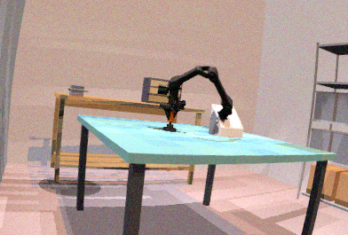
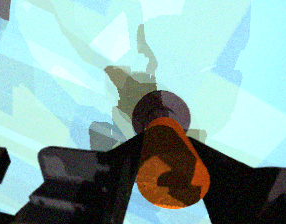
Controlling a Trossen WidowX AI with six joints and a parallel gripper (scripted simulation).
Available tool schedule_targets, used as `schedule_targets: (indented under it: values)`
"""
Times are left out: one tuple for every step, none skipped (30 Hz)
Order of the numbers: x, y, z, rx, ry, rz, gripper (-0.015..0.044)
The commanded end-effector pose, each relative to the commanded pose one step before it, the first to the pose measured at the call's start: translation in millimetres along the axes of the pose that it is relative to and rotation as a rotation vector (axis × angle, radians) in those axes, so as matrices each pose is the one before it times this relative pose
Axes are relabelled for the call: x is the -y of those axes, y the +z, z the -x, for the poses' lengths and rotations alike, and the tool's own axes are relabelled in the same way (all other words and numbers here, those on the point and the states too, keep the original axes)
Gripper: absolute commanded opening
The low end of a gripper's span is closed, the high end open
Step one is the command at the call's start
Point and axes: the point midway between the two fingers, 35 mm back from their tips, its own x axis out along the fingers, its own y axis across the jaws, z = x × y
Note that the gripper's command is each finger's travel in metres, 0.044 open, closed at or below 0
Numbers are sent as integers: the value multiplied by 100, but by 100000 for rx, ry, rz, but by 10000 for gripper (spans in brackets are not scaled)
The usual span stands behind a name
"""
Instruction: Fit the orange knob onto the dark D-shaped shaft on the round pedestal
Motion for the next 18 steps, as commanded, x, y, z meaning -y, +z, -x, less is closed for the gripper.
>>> schedule_targets:
  values:
    - [-82, 87, -93, 131, -255, 1914, 0]
    - [1, 12, 13, 0, 0, 0, 0]
    - [14, 8, -91, 5, -3, 1, 0]
    - [16, 3, -22, 1, -1, 0, 0]
    - [15, 1, -30, 2, -1, 1, 0]
    - [14, -2, -35, 2, -1, 1, 0]
    - [11, -5, 67, -3, 1, 0, 0]
    - [8, -6, 0, 0, 0, 0, 0]
    - [12, -6, 0, 0, -1, 1, 0]
    - [13, -6, 0, 0, -1, 1, 0]
    - [12, -6, -46, 2, -2, 1, 0]
    - [0, 0, 0, 0, 0, 0, 0]
    - [0, 0, 0, 0, 0, 0, 0]
    - [0, 0, 0, 0, 0, 0, 0]
    - [0, 0, 0, 0, 0, 0, 0]
    - [-5, -7, 130, -6, 3, -1, 0]
    - [1, -18, 179, -10, 4, 0, 0]
    - [12, -12, 53, -3, 1, 1, 0]
